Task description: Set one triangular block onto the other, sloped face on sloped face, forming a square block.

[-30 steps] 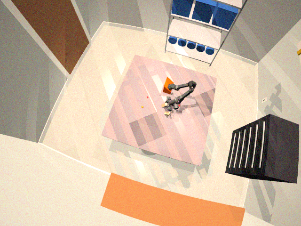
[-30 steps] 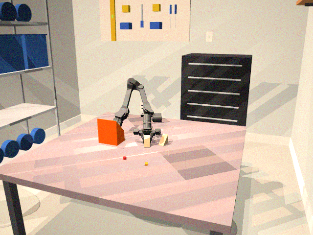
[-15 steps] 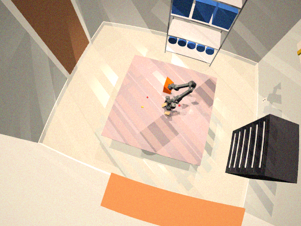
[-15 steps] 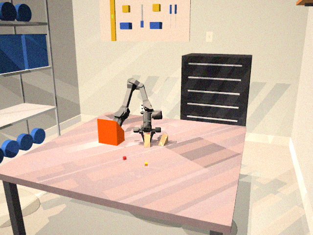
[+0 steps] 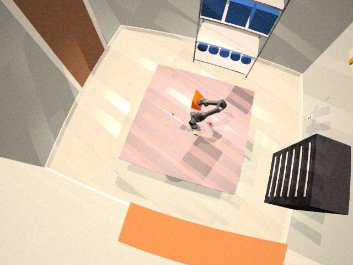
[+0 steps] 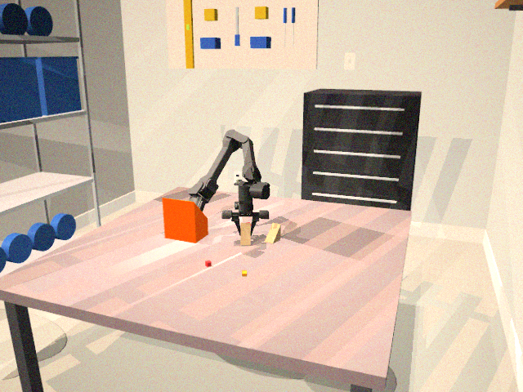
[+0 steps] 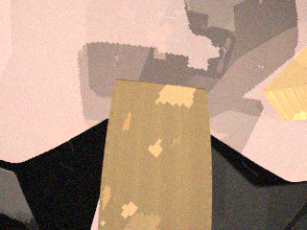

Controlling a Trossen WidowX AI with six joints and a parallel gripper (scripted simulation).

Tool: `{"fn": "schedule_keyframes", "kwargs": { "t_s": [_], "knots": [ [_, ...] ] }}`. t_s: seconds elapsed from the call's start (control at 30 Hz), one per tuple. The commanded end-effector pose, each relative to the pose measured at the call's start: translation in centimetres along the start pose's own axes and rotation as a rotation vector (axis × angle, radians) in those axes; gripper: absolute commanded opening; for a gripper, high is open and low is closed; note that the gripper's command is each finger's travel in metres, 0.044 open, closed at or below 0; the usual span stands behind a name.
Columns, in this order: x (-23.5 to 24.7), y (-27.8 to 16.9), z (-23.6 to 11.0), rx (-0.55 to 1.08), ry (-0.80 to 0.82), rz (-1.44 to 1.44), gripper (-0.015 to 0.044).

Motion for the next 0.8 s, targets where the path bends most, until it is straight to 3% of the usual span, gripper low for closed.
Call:
{"fn": "schedule_keyframes", "kwargs": {
  "t_s": [0.0, 0.77],
  "knots": [
    [0.3, -1.1, -0.1, -0.101, -0.028, 0.003, 0.0],
    [1.9, -7.5, 1.1, -0.666, -0.172, -0.025, 0.0]
  ]
}}
Point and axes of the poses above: the point midway between the two fingers, 35 mm back from their tips, its own z axis out along the fingers, its own x axis across the jaws, y = z × x, the point moved 4 cm from there along -z, back along the fingers, and after that the axes turned 13 degrees about -z, right-handed, at the moved point
